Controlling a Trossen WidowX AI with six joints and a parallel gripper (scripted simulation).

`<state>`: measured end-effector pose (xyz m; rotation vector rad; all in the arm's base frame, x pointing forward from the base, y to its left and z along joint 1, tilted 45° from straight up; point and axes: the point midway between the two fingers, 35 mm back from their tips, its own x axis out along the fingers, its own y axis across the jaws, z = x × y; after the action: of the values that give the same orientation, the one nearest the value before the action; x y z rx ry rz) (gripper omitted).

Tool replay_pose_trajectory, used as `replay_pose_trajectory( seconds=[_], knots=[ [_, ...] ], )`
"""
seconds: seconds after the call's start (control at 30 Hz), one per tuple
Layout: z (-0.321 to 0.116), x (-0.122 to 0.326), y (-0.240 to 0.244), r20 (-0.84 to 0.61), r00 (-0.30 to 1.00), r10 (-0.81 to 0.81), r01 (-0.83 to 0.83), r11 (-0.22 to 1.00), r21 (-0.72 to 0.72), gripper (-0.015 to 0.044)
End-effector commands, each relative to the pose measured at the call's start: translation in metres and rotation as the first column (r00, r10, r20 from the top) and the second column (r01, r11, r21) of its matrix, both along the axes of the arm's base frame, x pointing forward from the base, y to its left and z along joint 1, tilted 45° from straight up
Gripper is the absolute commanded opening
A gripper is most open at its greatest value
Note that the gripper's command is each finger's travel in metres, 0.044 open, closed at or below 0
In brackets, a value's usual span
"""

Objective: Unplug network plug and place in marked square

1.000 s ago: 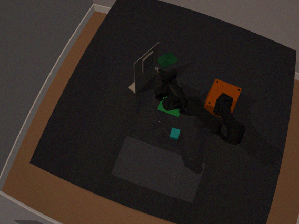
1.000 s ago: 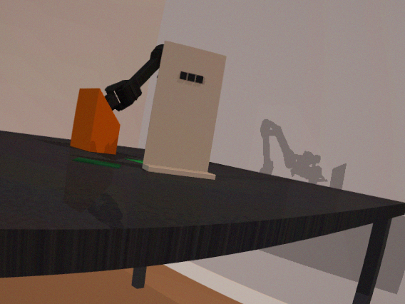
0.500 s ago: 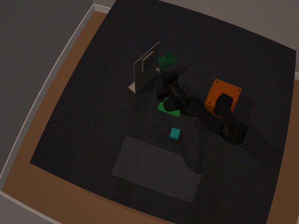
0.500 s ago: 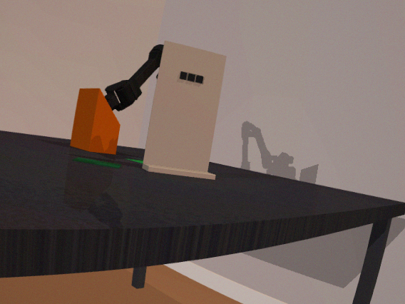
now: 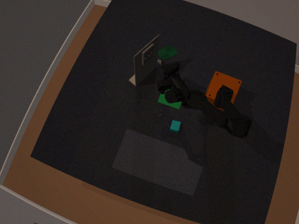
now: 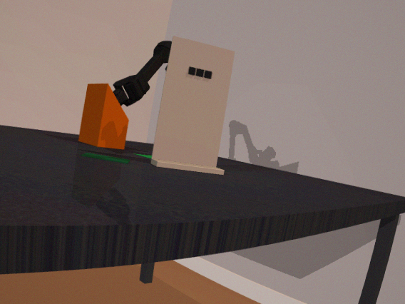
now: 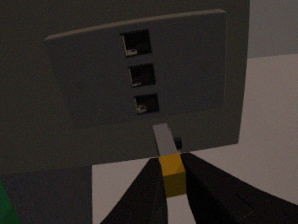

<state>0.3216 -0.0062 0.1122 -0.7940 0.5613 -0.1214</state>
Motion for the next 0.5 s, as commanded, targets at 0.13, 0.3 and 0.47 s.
replay_pose_trajectory(
  seconds=[0.13,0.3,0.47],
  knots=[
    [0.023,-0.003,-0.013,0.012,1.000,0.000,0.000,1.000,0.001,0.0000],
    [0.036,-0.008,-0.021,0.014,1.000,-0.001,0.001,1.000,0.001,0.0000],
    [0.044,-0.012,-0.026,0.016,1.000,-0.002,0.002,1.000,0.000,0.0000]
  ],
)
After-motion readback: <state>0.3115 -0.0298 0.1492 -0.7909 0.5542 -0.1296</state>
